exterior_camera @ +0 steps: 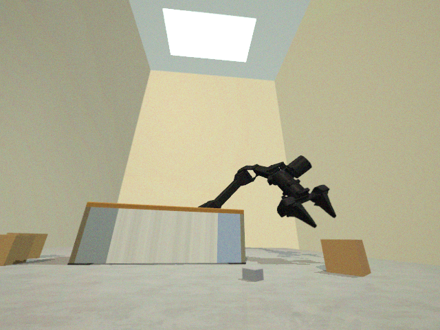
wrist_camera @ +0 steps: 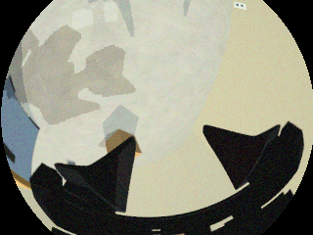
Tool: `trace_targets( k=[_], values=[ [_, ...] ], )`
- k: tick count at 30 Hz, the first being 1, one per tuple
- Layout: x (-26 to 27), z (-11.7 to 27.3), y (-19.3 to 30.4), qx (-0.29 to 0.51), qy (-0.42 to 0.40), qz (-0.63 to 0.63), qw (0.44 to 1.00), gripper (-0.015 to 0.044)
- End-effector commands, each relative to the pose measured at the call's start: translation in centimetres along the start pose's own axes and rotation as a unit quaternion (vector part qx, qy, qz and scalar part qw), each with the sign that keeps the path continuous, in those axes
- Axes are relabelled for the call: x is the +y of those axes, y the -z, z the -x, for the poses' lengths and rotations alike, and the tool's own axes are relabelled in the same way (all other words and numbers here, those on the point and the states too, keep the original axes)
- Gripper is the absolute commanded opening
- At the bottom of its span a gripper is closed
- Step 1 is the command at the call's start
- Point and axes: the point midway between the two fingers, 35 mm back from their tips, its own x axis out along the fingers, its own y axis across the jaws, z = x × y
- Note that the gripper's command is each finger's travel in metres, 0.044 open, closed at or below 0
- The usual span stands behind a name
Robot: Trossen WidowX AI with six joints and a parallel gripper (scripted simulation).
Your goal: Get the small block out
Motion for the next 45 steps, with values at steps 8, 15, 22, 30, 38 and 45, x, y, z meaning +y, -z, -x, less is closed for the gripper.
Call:
trace_targets(
  k=[8, 15, 22, 30, 38, 45],
  values=[
    [16.7, 5.8, 7.4, 0.057, -0.195, -0.173, 0.964, 0.04],
    [26.4, 12.0, 8.5, 0.063, -0.288, -0.278, 0.914, 0.04],
    [33.3, 17.3, 6.5, 0.062, -0.335, -0.387, 0.857, 0.04],
    [39.0, 23.3, 0.7, -0.024, -0.336, -0.544, 0.769, 0.04],
    [40.8, 28.8, -5.0, -0.105, -0.246, -0.697, 0.666, 0.04],
    [40.8, 28.8, -5.0, -0.105, -0.246, -0.697, 0.666, 0.04]
  ],
)
